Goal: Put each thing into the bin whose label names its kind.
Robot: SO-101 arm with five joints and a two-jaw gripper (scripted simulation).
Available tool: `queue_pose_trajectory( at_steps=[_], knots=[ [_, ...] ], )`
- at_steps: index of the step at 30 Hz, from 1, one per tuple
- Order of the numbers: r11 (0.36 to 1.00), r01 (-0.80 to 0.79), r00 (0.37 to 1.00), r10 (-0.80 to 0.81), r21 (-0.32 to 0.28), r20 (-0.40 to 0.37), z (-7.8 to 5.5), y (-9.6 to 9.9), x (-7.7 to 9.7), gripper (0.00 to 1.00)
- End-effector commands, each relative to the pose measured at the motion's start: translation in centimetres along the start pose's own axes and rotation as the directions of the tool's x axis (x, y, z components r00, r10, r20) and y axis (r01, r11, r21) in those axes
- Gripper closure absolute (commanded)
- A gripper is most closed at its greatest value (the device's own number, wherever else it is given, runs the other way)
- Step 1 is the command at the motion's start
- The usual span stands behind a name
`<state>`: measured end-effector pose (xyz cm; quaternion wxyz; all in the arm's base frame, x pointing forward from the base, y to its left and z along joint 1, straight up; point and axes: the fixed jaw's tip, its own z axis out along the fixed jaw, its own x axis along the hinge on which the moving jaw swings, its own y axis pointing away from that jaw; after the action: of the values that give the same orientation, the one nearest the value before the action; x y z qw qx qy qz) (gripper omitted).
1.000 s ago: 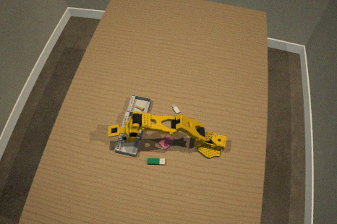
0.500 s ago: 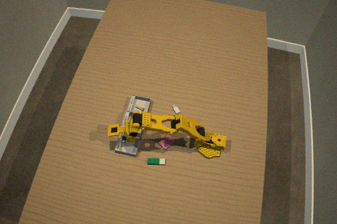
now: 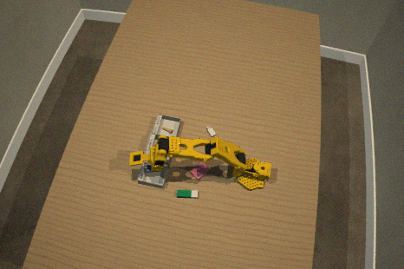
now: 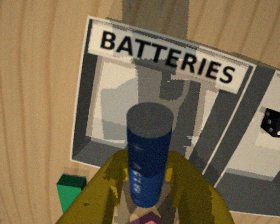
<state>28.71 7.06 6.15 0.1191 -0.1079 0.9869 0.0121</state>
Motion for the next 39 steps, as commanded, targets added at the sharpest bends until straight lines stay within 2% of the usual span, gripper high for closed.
queue_pose_trajectory(
  at_steps=[1,19,39],
  knots=[
    [1.0,0.018,0.997,-0.017,-0.003,0.073,-1.0,0.3,-0.8,1.0],
    [1.0,0.018,0.997,-0.017,-0.003,0.073,-0.6,0.4,-0.7,1.0],
    [1.0,0.018,0.997,-0.017,-0.003,0.073,0.9,0.4,-0.4,1.0]
  ],
)
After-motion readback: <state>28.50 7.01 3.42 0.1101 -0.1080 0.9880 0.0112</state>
